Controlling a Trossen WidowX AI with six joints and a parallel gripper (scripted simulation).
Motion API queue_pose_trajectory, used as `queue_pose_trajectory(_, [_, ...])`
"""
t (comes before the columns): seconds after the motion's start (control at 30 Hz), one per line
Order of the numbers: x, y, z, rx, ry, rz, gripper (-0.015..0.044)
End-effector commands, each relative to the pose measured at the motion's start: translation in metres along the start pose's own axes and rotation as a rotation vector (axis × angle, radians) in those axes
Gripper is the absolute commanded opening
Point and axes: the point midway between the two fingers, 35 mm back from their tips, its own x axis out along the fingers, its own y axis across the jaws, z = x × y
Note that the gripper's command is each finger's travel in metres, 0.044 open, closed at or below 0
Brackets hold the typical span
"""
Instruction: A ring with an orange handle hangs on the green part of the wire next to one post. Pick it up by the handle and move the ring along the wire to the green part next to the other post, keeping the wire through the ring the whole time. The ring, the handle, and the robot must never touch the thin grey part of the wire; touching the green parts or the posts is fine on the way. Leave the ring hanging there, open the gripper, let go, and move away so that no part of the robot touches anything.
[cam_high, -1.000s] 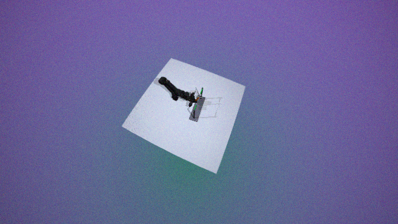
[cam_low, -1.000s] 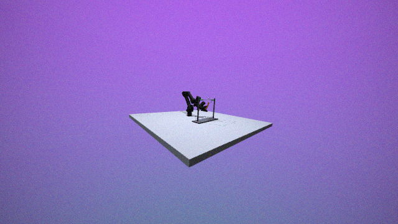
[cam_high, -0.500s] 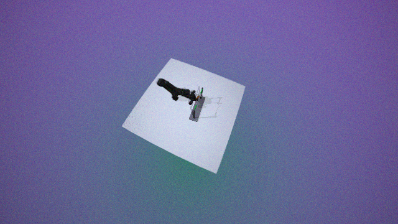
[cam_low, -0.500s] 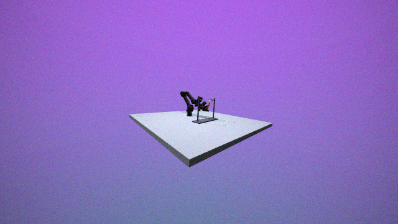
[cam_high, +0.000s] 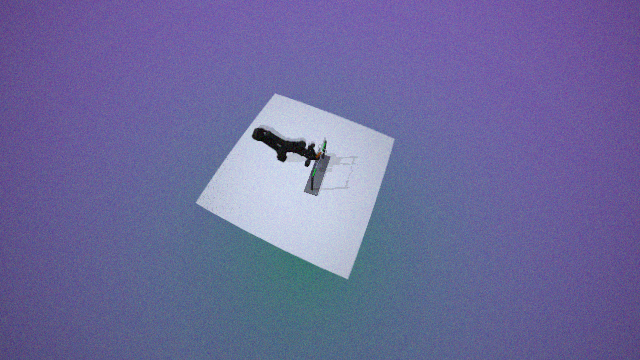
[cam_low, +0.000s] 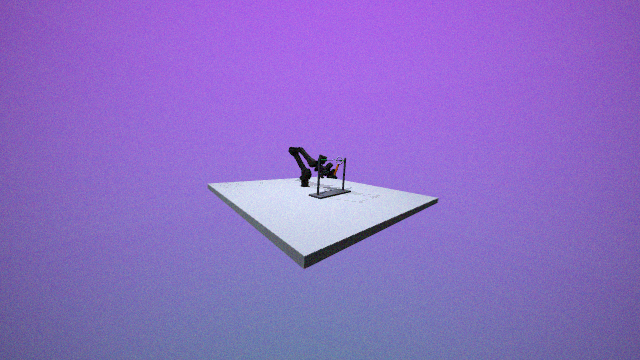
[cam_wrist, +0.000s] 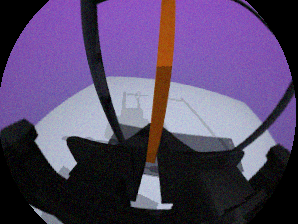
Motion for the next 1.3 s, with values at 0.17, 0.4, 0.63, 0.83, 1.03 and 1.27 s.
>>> queue_pose_trajectory(0.17, [0.001,0.009,-0.001,0.005,0.000,0.003,-0.0150])
queue_pose_trajectory(0.4, [0.002,0.016,-0.001,0.006,-0.002,0.006,-0.0150])
queue_pose_trajectory(0.63, [0.004,0.018,-0.004,0.006,-0.003,0.008,-0.0150])
queue_pose_trajectory(0.83, [0.008,0.018,-0.013,0.006,-0.002,0.008,-0.0150])
queue_pose_trajectory(1.03, [0.010,0.018,-0.019,0.006,-0.002,0.008,-0.0150])
queue_pose_trajectory(1.27, [0.010,0.018,-0.019,0.006,-0.002,0.008,-0.0150])
